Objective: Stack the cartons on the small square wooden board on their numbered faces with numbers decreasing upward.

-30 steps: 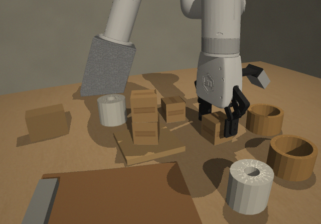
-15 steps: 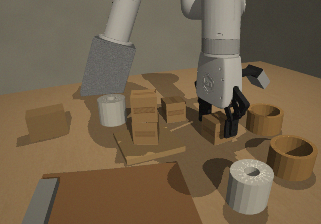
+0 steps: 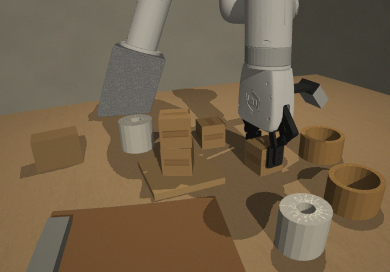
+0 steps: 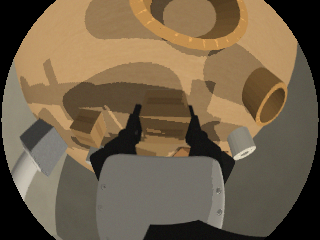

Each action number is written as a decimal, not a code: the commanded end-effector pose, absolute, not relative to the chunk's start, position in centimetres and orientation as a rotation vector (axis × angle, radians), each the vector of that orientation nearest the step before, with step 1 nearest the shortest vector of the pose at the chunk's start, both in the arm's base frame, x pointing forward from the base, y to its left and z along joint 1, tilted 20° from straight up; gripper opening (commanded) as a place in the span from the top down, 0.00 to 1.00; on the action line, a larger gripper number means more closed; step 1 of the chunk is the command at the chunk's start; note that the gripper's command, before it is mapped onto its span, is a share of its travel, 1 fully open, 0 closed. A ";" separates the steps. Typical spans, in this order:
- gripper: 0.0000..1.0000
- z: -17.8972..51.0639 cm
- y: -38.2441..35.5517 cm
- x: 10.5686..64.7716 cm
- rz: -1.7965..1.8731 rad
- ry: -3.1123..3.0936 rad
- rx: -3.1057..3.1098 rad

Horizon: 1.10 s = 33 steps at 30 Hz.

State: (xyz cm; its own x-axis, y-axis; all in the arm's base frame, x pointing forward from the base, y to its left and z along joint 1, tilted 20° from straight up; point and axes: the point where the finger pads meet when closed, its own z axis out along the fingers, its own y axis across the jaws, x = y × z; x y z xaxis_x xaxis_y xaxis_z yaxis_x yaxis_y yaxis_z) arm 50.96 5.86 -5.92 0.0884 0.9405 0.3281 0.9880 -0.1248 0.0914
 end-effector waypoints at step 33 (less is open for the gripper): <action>1.00 -4.8 5.5 51.0 -0.470 -1.970 -2.200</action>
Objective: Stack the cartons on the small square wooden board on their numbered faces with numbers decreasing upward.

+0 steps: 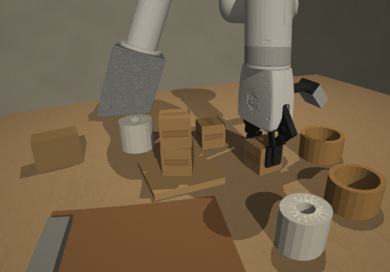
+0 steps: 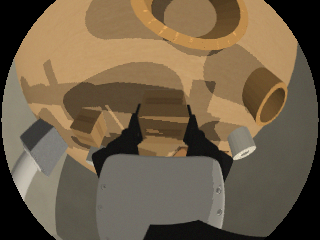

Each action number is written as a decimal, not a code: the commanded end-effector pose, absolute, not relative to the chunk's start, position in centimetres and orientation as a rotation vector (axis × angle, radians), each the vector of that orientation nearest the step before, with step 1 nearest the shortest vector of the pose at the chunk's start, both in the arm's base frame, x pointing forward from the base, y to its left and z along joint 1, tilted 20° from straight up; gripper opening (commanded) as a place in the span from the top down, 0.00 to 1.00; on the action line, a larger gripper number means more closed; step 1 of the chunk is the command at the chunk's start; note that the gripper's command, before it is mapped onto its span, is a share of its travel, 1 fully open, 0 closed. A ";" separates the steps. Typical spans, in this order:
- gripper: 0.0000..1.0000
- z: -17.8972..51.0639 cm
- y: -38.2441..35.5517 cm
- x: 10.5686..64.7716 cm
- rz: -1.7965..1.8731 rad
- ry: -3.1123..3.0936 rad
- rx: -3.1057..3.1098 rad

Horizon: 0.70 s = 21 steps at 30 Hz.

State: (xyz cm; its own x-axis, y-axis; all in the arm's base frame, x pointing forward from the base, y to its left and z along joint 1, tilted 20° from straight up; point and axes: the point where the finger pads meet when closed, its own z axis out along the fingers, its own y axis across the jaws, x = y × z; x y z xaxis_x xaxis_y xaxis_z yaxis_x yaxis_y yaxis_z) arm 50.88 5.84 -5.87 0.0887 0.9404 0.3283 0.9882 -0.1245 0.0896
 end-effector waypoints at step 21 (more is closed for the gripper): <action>1.00 7.1 -1.9 48.2 -0.465 -1.972 -2.202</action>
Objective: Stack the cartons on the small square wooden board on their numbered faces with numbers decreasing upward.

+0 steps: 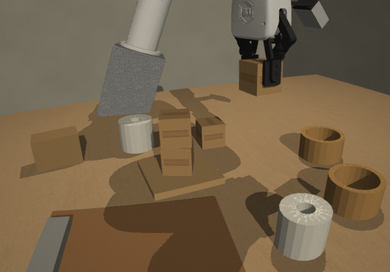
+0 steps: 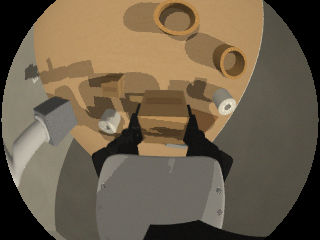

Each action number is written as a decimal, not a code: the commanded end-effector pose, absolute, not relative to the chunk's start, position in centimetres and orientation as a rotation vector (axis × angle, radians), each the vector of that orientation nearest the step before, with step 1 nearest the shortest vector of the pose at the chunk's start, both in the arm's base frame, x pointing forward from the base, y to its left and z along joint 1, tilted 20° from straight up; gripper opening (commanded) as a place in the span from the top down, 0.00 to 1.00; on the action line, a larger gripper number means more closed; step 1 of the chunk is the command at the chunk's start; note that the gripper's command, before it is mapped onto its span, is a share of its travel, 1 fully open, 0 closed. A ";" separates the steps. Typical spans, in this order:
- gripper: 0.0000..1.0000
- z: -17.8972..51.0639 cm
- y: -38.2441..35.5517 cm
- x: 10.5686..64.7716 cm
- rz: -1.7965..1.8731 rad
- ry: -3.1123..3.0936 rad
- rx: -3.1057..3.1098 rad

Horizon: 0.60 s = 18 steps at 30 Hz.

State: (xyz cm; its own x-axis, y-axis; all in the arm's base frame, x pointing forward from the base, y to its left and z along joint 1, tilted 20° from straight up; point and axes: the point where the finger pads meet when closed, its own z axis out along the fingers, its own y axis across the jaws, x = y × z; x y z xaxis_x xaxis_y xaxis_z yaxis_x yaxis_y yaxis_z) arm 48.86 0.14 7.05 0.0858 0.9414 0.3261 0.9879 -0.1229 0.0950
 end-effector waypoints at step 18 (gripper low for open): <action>1.00 1.1 -11.1 43.1 -0.469 -1.970 -2.201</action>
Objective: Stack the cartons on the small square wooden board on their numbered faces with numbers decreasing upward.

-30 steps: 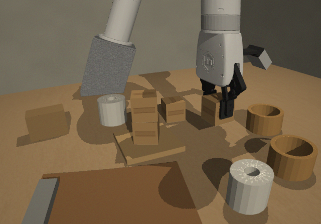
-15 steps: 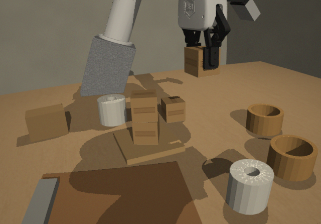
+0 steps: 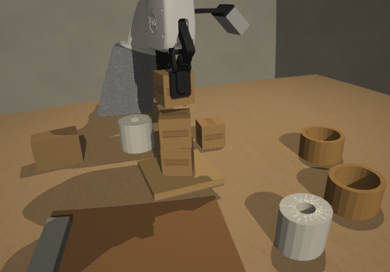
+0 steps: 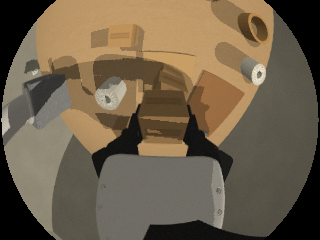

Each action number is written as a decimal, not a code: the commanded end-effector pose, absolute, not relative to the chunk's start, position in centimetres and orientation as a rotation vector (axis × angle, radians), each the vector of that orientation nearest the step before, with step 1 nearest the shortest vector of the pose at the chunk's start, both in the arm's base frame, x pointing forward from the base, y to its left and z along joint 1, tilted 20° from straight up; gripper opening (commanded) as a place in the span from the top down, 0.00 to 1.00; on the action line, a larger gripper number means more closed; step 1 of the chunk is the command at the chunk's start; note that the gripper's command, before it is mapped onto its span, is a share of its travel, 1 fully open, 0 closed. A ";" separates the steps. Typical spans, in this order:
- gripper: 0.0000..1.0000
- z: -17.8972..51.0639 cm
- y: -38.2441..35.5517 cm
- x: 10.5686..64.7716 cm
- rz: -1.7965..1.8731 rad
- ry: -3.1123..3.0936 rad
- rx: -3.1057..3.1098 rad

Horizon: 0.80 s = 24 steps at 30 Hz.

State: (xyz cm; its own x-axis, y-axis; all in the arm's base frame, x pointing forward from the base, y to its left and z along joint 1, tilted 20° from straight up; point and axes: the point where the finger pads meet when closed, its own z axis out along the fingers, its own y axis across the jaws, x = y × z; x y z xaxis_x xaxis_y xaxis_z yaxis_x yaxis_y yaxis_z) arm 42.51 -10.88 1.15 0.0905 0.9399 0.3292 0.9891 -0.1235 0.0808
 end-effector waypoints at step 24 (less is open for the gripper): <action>1.00 -0.3 -10.6 43.3 -0.467 -1.970 -2.201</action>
